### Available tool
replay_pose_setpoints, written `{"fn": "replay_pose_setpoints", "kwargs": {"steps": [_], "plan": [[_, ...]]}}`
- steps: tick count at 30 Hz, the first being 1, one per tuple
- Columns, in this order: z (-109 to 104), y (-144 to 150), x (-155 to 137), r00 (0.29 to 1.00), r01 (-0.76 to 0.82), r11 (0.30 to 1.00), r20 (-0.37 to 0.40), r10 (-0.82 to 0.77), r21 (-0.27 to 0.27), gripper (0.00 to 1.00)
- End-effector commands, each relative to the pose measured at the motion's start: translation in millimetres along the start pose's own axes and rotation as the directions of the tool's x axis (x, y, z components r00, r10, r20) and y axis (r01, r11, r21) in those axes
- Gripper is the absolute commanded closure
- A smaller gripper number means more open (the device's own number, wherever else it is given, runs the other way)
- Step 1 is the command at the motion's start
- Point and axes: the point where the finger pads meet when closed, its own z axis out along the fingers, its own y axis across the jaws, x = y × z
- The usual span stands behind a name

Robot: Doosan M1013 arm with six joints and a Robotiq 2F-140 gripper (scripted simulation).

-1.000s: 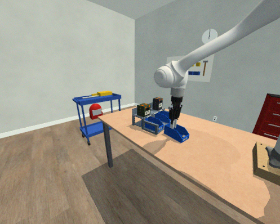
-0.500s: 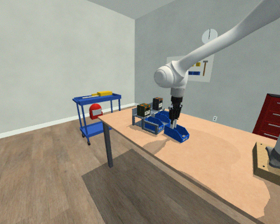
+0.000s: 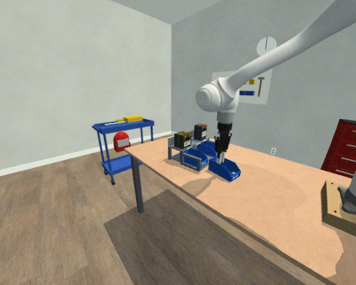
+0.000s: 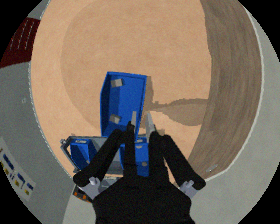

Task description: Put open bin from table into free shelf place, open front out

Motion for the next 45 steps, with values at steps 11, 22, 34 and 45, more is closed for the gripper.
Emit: {"fn": "replay_pose_setpoints", "kwargs": {"steps": [11, 22, 34, 45], "plan": [[4, 0, 0, 1.0, 0.0, 1.0, 0.0, 0.0, 0.0, 0.85], [13, 0, 0, 1.0, 0.0, 1.0, 0.0, 0.0, 0.0, 0.85], [26, 0, 0, 1.0, 0.0, 1.0, 0.0, 0.0, 0.0, 0.85], [39, 0, 0, 1.0, 0.0, 1.0, 0.0, 0.0, 0.0, 0.85]]}}
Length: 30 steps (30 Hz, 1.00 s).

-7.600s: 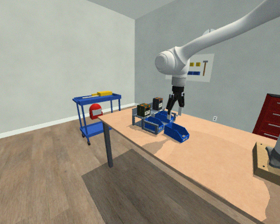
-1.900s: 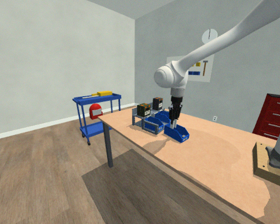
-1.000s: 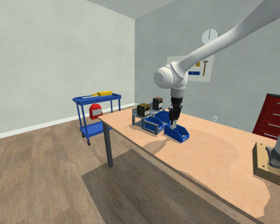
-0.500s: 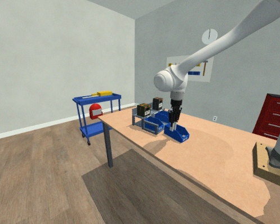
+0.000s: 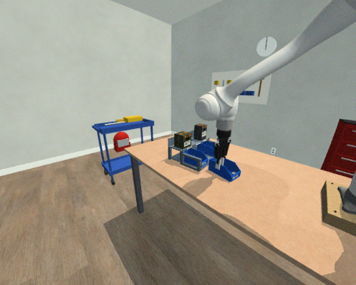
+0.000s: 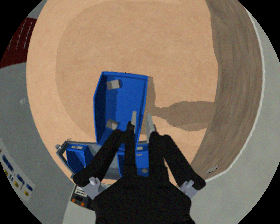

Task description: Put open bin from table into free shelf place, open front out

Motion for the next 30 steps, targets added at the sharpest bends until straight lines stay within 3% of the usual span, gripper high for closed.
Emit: {"fn": "replay_pose_setpoints", "kwargs": {"steps": [1, 30], "plan": [[1.6, 0.0, 0.0, 1.0, 0.0, 1.0, 0.0, 0.0, 0.0, 0.85], [6.8, 0.0, 0.0, 1.0, 0.0, 1.0, 0.0, 0.0, 0.0, 0.85]]}}
